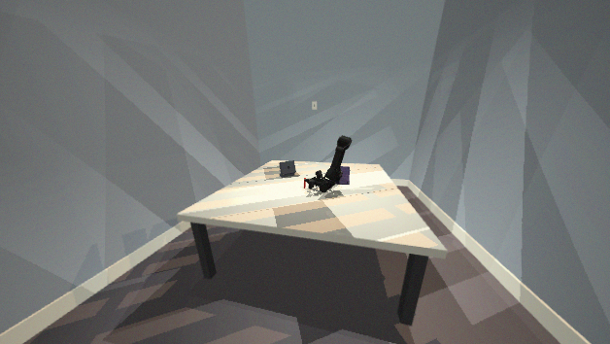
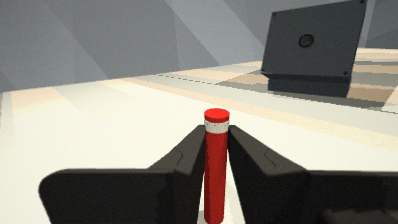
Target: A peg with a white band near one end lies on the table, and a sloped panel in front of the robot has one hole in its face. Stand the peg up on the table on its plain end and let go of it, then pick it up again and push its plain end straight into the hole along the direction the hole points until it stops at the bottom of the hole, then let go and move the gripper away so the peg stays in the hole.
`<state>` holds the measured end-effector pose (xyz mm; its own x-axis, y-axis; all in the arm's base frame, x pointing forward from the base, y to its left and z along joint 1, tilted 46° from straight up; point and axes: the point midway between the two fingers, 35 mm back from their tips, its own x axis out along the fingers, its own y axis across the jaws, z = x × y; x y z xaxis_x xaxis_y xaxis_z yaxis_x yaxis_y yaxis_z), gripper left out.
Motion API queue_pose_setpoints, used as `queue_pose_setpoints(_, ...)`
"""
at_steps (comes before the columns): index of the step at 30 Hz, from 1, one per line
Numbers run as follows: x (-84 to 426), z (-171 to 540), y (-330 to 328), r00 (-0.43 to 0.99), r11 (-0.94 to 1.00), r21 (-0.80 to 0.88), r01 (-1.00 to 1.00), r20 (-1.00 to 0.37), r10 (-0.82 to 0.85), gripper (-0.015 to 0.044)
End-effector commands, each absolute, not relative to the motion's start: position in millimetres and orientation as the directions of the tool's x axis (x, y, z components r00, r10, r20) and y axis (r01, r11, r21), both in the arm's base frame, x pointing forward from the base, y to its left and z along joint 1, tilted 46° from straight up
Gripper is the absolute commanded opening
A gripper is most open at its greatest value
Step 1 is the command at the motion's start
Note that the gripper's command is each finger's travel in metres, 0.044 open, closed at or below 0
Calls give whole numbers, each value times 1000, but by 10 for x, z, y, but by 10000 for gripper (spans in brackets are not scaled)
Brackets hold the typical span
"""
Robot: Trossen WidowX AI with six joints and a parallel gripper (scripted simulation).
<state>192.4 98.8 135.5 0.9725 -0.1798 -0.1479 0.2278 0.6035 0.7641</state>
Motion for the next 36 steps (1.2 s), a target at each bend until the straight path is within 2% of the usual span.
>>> queue_pose_setpoints(1, 1929, 1347, 1013, 973, 603, 764, 228, -148, -179, 50)
queue_pose_setpoints(36, 1968, 1379, 1069, 970, 595, 772, 223, -116, -214, 50)
